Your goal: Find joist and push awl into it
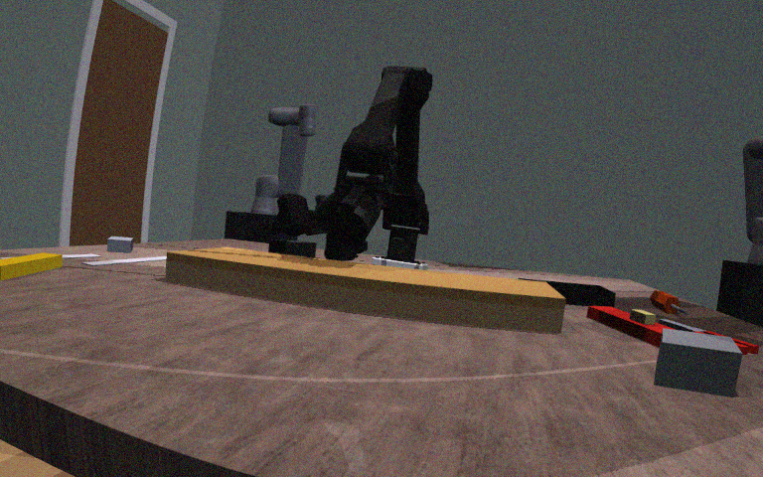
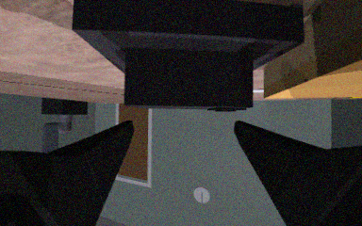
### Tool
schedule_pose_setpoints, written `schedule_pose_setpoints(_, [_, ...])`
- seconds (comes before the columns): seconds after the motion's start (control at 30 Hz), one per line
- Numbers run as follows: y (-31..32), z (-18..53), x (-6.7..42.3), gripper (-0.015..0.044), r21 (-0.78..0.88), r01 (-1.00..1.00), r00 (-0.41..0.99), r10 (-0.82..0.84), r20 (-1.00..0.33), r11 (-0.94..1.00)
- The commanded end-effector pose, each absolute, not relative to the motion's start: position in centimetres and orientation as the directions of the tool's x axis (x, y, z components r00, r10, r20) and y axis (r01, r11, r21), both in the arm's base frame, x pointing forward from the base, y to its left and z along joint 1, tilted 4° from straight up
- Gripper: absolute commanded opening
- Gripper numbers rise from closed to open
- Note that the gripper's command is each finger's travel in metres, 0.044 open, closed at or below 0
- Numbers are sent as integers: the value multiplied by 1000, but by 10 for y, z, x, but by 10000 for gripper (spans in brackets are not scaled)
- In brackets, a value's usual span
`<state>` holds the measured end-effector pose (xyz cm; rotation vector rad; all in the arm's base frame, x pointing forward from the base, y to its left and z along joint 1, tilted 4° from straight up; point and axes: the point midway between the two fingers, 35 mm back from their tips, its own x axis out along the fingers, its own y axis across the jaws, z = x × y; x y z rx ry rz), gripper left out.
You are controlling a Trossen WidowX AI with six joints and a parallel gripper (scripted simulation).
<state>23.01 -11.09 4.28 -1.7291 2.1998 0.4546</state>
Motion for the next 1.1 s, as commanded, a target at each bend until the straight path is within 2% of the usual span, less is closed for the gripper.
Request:
schedule_pose_setpoints(0.0, [-107,47,232,440,57,-973,-228,-875,-427,225])
schedule_pose_setpoints(0.23, [-113,115,234,440,58,-973,-226,-876,-426,223])
schedule_pose_setpoints(0.4, [-114,110,234,440,33,-970,-231,-868,-440,241])
schedule_pose_setpoints(0.47, [-119,99,222,440,-54,-925,-291,-793,-535,376])
schedule_pose_setpoints(0.57, [-124,77,205,440,-198,-719,-335,-582,-741,666])
schedule_pose_setpoints(0.63, [-125,66,202,440,-237,-525,-290,-433,-854,818])
schedule_pose_setpoints(0.73, [-126,58,207,440,-206,-198,-131,-234,-963,958])
schedule_pose_setpoints(0.87, [-131,64,224,440,-29,175,166,-58,-984,984])
schedule_pose_setpoints(0.93, [-133,67,227,440,11,222,219,-39,-975,975])
schedule_pose_setpoints(1.07, [-133,67,227,440,11,222,219,-39,-975,975])
